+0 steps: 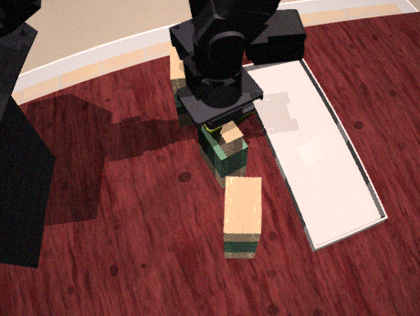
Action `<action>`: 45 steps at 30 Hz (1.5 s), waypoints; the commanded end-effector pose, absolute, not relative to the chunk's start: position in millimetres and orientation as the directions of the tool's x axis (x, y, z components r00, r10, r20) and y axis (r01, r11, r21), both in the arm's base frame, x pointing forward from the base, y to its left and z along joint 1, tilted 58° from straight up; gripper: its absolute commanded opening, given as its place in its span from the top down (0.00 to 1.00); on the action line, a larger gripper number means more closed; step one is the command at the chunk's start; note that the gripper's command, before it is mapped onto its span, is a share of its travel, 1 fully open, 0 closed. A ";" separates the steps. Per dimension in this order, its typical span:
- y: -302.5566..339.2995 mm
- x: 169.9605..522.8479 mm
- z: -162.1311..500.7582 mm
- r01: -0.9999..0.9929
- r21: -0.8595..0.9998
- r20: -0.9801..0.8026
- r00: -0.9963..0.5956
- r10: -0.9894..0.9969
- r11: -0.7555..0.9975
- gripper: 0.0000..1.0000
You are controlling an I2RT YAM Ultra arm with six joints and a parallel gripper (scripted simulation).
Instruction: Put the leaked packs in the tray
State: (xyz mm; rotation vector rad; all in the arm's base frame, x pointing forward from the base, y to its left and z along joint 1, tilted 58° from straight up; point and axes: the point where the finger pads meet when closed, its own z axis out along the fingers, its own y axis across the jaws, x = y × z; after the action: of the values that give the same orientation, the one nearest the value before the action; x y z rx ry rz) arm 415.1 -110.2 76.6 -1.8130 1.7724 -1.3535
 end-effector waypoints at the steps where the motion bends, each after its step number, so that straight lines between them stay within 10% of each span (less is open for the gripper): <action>1: -100.7 404.2 78.5 -0.643 -0.733 0.416 -0.166 -0.894 -0.222 0.77; 45: -82.7 385.9 123.9 -0.617 -0.755 0.411 -0.179 -0.894 -0.223 0.77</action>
State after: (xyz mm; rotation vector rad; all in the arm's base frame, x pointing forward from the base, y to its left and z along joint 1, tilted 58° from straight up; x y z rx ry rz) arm 378.5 -91.8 109.6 -1.8094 1.7757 -1.3594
